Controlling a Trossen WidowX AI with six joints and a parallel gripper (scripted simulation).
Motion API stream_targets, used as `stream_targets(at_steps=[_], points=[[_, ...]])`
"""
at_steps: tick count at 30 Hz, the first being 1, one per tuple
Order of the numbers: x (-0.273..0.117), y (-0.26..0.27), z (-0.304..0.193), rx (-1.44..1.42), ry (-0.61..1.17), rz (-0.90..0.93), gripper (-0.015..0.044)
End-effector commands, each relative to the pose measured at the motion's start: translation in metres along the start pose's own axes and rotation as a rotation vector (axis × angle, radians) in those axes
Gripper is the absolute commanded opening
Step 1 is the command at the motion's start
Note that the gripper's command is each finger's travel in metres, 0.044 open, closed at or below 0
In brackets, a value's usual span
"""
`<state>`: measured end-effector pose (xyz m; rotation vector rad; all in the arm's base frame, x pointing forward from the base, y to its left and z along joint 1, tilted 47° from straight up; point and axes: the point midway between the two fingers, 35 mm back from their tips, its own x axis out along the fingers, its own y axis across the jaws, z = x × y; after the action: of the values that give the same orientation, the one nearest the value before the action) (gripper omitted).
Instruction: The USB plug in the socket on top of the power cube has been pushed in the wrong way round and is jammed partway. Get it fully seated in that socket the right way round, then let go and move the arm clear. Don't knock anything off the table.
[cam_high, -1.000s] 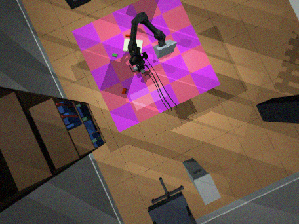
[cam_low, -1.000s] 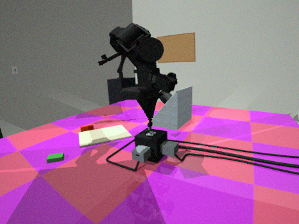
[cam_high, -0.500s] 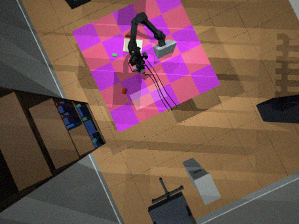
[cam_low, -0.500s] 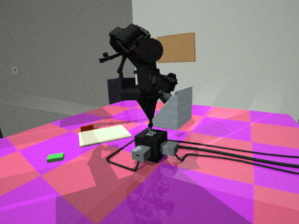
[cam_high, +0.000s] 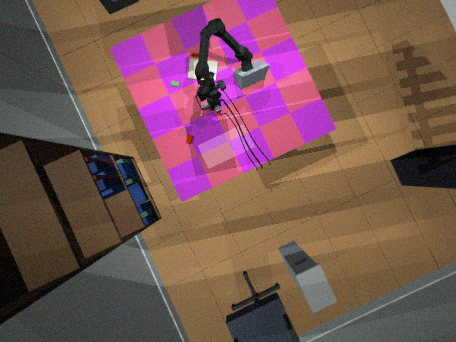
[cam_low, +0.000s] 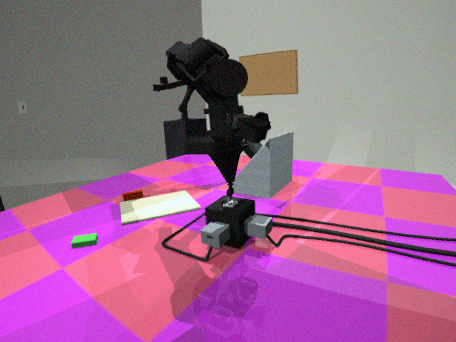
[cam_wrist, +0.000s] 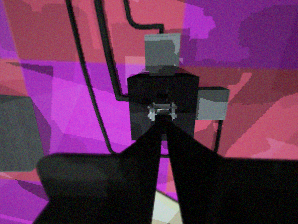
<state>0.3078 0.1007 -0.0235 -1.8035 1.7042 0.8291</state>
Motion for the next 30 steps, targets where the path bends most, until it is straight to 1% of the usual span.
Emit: stream_targets(at_steps=[1, 30], points=[[0.0002, 0.0002, 0.0005, -0.005, -0.009, 0.002, 0.0], [0.0038, 0.0001, 0.0006, -0.006, -0.013, 0.002, 0.0]])
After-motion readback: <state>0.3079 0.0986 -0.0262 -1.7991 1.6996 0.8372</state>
